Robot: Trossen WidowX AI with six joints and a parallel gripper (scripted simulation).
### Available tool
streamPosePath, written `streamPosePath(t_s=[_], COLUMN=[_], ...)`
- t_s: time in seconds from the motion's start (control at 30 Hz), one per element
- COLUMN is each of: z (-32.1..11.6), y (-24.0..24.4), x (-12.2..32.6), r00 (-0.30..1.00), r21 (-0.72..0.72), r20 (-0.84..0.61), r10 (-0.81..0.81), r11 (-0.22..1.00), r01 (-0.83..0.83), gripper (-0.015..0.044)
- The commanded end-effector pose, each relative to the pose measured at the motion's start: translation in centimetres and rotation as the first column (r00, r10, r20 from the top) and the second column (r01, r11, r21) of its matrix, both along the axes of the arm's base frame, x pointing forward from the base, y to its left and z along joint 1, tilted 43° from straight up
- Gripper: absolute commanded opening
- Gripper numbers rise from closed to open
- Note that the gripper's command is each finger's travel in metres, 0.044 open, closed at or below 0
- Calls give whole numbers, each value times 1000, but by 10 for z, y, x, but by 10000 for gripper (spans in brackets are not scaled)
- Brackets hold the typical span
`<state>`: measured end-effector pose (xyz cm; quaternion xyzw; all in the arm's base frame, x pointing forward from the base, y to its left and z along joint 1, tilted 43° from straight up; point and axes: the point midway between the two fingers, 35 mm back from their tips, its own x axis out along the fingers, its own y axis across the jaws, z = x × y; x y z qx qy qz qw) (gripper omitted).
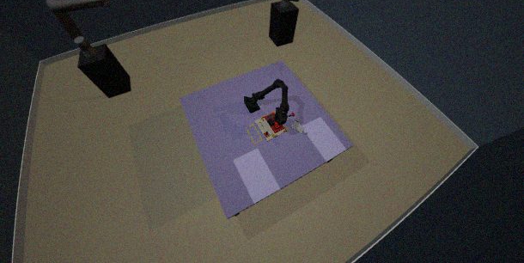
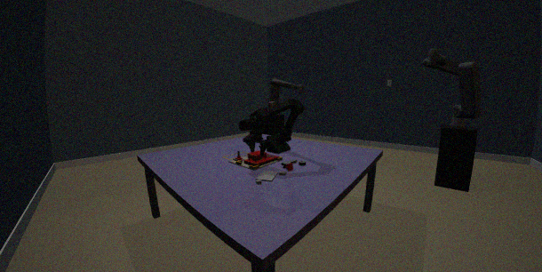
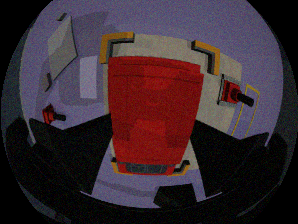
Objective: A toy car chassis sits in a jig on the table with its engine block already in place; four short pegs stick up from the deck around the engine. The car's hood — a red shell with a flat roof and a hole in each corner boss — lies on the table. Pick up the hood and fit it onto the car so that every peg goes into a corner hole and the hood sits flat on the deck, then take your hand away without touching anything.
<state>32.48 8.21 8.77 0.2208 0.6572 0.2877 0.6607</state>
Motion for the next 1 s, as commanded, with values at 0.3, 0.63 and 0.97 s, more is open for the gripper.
streamPosePath(t_s=[0.3,0.63,0.97], z=[-3,-5,-8], y=[3,6,8], x=[0,0,0], r00=[1000,1000,1000], r21=[4,4,5], r20=[0,0,0], r10=[-3,-3,-3], r11=[1000,1000,1000], r01=[3,3,3], gripper=[0,0,0])
